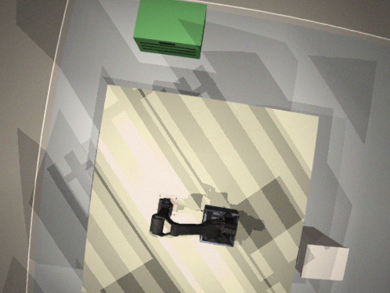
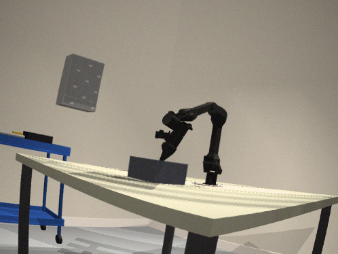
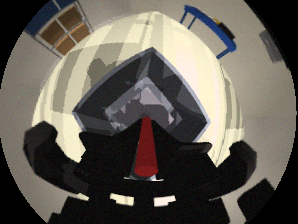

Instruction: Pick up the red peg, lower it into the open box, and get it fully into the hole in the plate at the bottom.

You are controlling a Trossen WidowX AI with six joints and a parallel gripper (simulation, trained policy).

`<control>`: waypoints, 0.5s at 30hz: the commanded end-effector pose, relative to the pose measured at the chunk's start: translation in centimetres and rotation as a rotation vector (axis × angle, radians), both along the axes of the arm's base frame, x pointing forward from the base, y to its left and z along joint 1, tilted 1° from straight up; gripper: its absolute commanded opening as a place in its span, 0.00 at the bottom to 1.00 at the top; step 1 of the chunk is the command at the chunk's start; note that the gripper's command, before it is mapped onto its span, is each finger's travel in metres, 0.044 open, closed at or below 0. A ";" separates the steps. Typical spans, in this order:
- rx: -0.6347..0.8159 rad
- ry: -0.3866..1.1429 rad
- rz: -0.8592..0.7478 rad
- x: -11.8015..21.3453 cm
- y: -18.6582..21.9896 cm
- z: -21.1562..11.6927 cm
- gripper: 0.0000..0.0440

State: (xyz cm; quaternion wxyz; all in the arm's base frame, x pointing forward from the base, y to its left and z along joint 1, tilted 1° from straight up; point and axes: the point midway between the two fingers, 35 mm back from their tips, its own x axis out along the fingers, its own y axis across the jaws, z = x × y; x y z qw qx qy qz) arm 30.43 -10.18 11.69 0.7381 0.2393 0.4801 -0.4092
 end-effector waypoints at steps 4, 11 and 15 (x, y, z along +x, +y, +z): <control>0.025 0.029 0.065 0.4 -0.4 -1.4 0.00; 0.056 0.066 0.122 0.4 -0.7 -2.7 0.21; 0.073 0.088 0.148 0.4 -0.9 -2.9 0.34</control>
